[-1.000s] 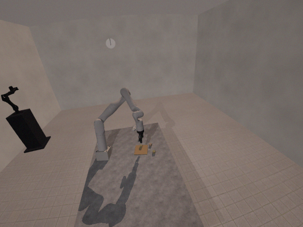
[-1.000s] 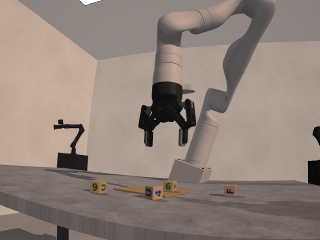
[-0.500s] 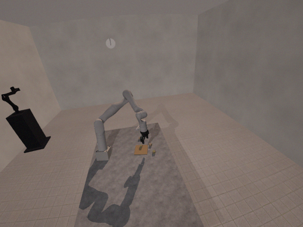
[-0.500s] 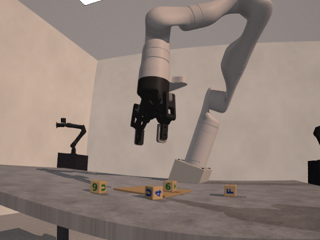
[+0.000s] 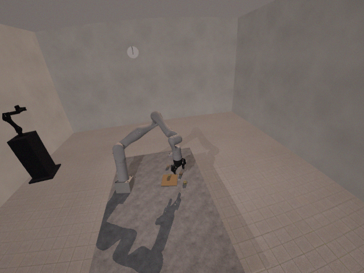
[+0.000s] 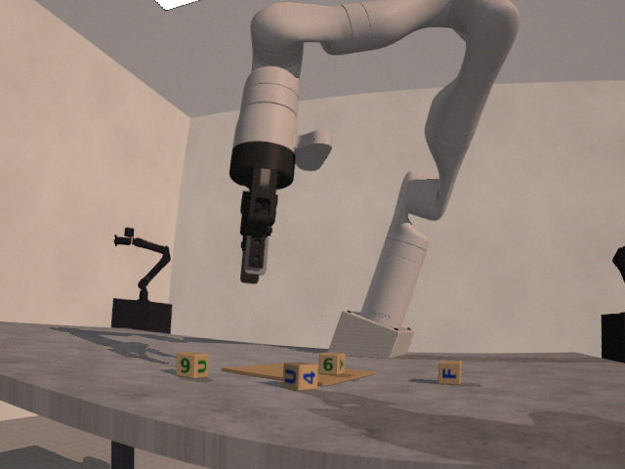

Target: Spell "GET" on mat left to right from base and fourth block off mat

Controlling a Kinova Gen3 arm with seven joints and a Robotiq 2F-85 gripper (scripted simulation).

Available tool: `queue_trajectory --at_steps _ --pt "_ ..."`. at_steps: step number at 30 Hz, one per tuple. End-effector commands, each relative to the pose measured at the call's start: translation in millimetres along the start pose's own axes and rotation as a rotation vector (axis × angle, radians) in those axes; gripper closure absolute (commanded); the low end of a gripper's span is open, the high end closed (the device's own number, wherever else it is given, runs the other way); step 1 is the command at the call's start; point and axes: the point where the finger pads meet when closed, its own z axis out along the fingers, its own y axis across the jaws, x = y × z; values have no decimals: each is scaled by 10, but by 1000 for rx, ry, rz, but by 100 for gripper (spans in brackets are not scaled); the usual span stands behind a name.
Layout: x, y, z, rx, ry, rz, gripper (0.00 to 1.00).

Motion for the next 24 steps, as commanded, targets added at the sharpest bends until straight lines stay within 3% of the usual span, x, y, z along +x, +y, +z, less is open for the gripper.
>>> queue_trajectory --at_steps 1,9,24 --pt "-141 -26 33 11 -1 69 0" --pt "-355 12 71 16 5 289 0" --pt "-547 32 120 24 13 502 0"
